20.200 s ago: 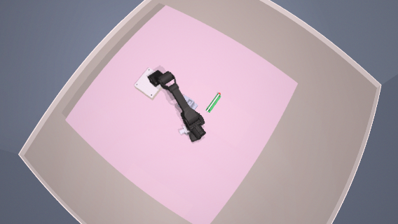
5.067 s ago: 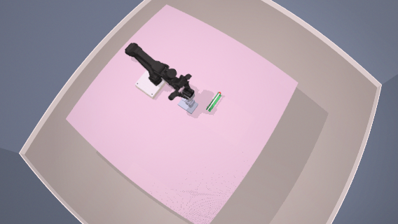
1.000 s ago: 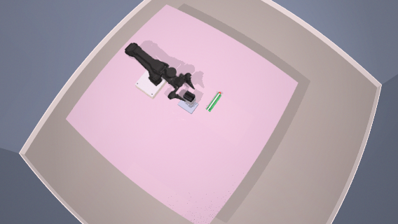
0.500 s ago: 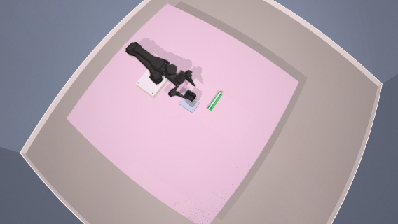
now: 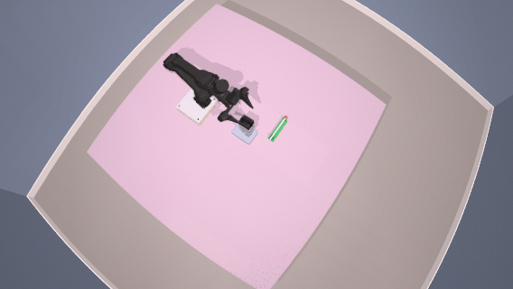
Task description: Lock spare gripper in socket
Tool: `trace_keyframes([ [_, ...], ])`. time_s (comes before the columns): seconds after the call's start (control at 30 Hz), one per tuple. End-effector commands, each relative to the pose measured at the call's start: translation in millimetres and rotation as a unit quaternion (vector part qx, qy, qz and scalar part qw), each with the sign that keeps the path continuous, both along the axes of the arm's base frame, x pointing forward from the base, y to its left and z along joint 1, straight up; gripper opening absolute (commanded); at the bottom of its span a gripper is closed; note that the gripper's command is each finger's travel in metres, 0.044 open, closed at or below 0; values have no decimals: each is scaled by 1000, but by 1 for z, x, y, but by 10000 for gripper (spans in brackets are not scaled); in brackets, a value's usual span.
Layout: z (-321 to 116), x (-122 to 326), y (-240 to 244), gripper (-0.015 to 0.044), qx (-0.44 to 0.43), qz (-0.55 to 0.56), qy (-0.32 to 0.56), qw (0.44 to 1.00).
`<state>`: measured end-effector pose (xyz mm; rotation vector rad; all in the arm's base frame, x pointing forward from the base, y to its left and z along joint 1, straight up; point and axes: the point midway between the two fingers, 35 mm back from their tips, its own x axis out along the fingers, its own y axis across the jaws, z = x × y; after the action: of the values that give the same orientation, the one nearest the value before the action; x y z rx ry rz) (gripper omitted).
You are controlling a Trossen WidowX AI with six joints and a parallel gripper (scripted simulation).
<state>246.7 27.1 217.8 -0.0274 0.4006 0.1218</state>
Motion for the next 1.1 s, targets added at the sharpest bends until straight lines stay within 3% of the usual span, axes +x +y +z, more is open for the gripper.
trace_keyframes([
  [0.0, -2, 0, 1, 414, 1, 0, 3, 1000],
  [0.3, -13, -16, 45, 180, 14, -9, 51, 999],
  [0.8, 4, -70, 104, 180, 3, 0, -1, 1000],
  [1.07, 9, -69, 109, 180, -19, 6, -1, 1000],
])
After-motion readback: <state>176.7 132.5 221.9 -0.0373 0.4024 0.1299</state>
